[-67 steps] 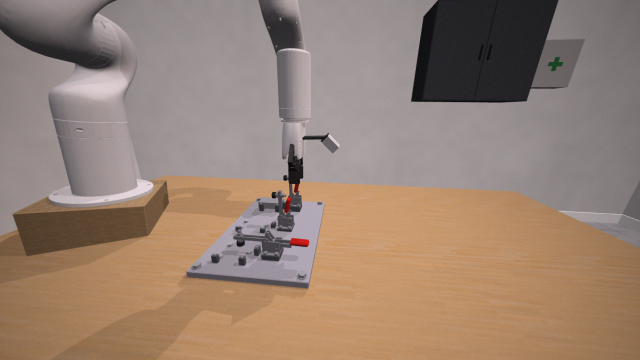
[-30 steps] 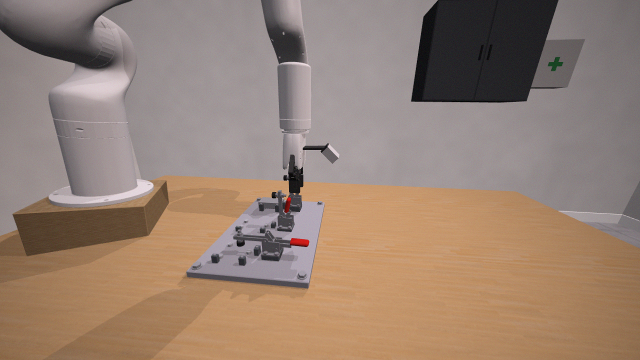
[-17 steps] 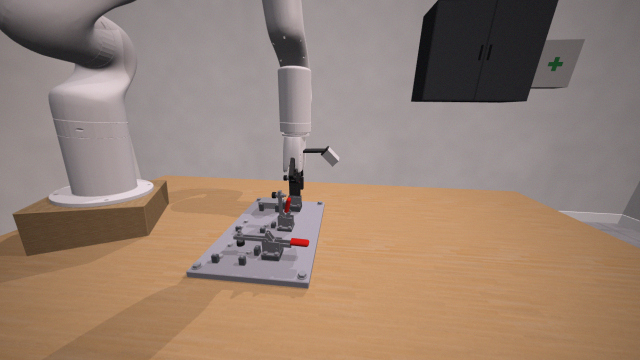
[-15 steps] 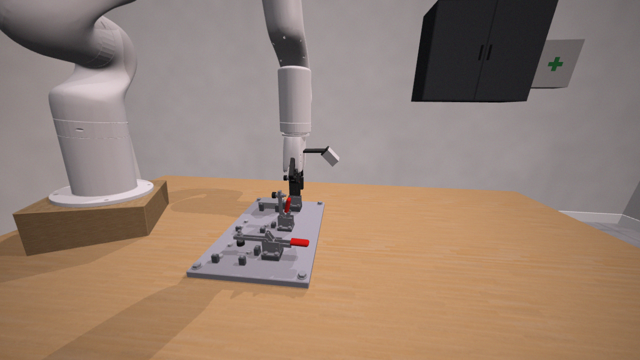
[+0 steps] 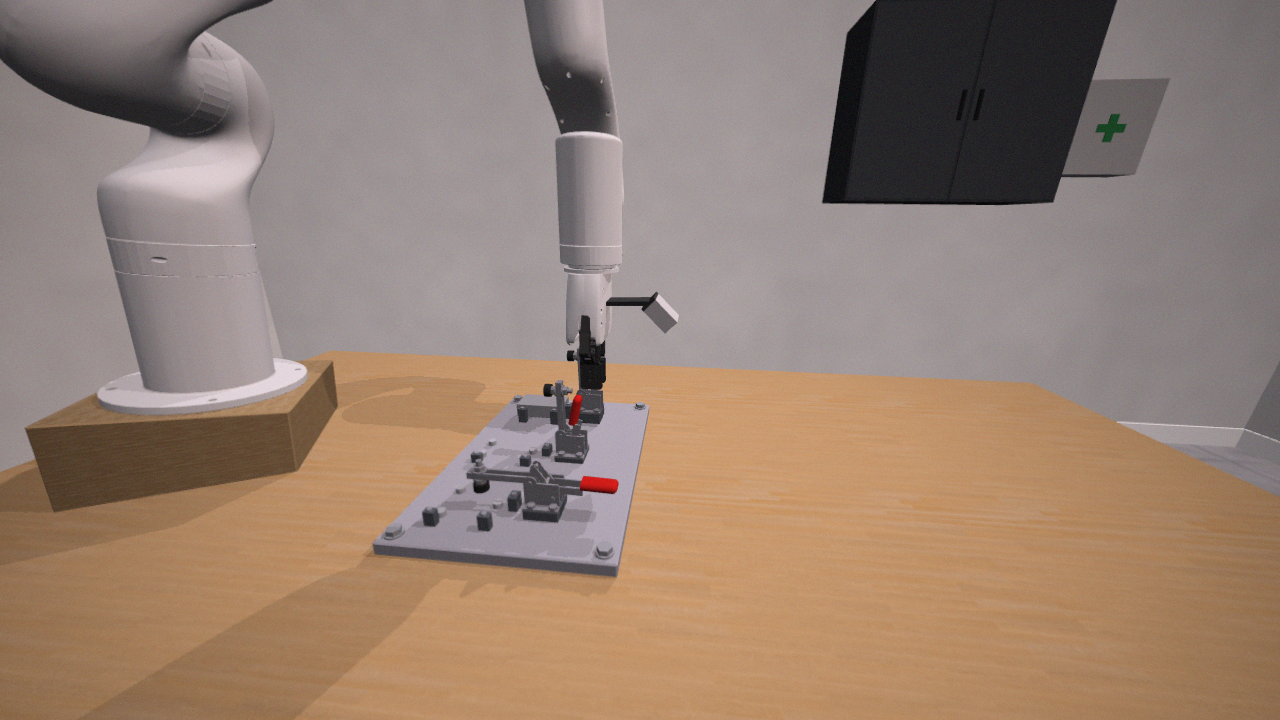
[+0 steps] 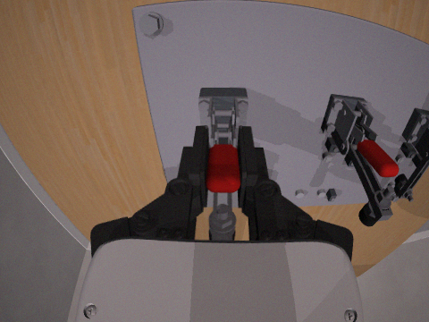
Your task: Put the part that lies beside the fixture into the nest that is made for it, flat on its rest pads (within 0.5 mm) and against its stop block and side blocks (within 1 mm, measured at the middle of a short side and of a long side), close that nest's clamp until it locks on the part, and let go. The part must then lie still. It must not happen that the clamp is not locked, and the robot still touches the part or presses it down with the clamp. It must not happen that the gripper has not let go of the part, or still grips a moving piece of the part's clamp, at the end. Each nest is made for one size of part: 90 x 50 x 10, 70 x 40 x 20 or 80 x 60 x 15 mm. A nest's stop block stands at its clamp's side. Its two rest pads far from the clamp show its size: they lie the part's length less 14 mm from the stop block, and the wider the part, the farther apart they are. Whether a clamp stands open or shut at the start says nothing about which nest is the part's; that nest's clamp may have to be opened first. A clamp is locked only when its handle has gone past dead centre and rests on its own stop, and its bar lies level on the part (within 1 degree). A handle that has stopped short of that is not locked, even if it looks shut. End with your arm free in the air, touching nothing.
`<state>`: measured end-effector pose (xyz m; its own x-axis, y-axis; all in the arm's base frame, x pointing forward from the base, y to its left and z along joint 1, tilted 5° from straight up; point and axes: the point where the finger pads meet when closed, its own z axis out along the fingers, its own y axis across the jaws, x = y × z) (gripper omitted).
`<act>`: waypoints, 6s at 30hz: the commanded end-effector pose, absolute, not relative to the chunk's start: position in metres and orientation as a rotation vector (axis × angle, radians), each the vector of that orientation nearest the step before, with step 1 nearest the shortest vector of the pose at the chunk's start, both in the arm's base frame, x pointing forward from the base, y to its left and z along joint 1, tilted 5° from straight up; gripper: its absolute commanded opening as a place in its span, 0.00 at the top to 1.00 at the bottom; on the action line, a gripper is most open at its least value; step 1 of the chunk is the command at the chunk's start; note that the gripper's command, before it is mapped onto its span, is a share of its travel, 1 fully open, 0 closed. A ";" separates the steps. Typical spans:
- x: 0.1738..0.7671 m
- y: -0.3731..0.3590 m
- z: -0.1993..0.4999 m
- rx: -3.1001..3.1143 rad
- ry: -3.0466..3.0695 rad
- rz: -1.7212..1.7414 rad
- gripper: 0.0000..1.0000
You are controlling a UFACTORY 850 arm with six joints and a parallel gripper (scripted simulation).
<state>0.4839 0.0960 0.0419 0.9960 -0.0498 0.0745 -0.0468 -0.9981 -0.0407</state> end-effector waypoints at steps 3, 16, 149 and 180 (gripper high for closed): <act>0.485 0.096 0.042 -3.099 0.075 -0.120 1.00; 0.485 0.096 0.042 -3.099 0.075 -0.120 1.00; 0.537 0.095 0.015 -3.099 0.075 -0.120 1.00; 0.539 0.095 0.011 -3.099 0.075 -0.120 1.00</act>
<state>0.5376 0.0948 0.0101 0.9960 -0.0497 0.0742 -0.0468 -0.9981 -0.0406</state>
